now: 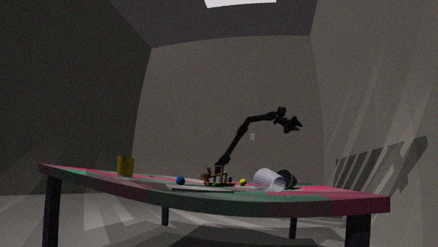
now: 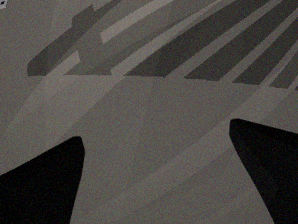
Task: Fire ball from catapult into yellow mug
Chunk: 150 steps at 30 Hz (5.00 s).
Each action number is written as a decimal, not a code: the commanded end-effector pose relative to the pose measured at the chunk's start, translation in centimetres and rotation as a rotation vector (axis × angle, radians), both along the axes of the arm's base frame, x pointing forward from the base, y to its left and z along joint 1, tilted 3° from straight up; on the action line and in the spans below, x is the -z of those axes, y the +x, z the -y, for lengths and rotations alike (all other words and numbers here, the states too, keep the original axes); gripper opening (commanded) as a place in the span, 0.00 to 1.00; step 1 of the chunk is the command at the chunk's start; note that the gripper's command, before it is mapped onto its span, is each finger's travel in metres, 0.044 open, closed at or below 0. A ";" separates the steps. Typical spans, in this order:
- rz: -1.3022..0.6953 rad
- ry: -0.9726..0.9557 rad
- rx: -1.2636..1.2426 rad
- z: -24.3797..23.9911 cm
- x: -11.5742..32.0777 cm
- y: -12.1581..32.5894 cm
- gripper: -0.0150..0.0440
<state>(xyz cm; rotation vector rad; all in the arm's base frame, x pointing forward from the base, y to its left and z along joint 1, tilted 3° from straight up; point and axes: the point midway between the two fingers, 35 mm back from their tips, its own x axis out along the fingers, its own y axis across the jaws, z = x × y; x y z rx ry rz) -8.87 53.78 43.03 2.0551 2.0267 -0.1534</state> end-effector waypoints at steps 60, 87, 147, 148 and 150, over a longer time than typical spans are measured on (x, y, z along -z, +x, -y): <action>1.580 -0.826 -0.609 10.7 15.1 30.4 1.00; 1.996 -0.954 -1.506 23.2 21.5 38.9 1.00; 2.354 0.803 -2.840 47.6 34.0 38.0 1.00; 2.354 0.803 -2.840 47.6 34.9 37.9 1.00; 2.354 0.803 -2.840 47.5 35.7 37.8 1.00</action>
